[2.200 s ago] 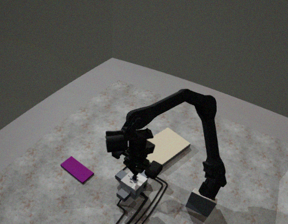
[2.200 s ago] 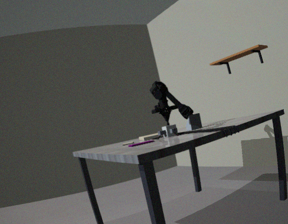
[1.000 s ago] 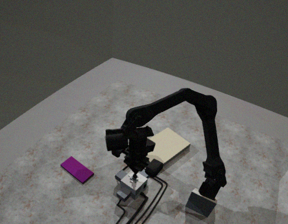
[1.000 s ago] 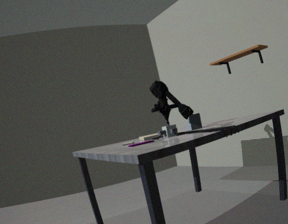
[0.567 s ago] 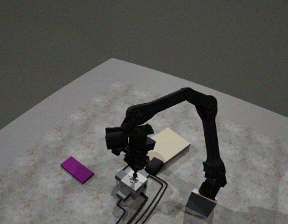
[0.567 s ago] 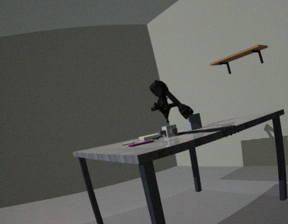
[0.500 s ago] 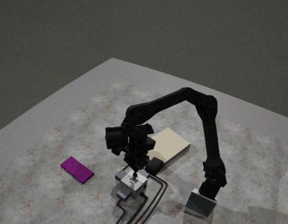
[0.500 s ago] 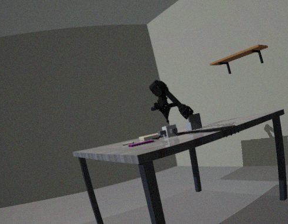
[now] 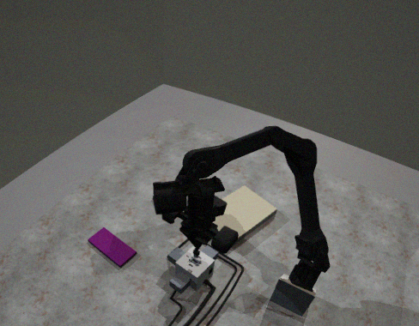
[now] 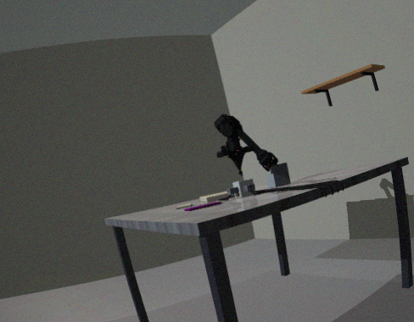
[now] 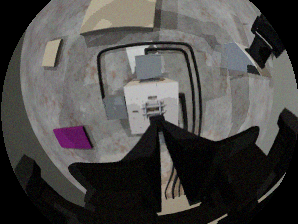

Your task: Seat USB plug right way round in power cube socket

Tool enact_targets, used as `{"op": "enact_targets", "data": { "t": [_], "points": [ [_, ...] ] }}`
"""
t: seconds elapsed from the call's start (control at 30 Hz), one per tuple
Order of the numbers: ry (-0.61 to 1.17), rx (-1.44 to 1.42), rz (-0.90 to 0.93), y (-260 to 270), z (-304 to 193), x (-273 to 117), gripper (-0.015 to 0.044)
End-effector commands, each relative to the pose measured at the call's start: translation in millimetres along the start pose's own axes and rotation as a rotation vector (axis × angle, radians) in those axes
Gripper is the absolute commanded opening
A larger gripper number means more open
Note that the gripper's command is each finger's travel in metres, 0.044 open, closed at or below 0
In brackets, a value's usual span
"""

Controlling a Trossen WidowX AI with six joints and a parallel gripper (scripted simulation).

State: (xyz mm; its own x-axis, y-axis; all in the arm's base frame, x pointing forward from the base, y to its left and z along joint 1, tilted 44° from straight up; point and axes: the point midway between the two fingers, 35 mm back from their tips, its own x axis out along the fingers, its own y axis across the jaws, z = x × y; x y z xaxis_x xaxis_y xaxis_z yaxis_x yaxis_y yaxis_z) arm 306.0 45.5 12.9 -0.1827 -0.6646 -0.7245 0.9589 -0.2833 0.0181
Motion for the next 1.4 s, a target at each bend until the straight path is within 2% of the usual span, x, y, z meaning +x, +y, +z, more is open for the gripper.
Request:
{"op": "enact_targets", "data": {
  "t": [0.0, 1.37],
  "points": [
    [0.001, -0.024, -0.002, -0.2, 0.0, -0.1, 0.0],
    [0.0, -1.086, -0.002, -0.3, 0.3, 0.9, 0.0]
  ]
}}
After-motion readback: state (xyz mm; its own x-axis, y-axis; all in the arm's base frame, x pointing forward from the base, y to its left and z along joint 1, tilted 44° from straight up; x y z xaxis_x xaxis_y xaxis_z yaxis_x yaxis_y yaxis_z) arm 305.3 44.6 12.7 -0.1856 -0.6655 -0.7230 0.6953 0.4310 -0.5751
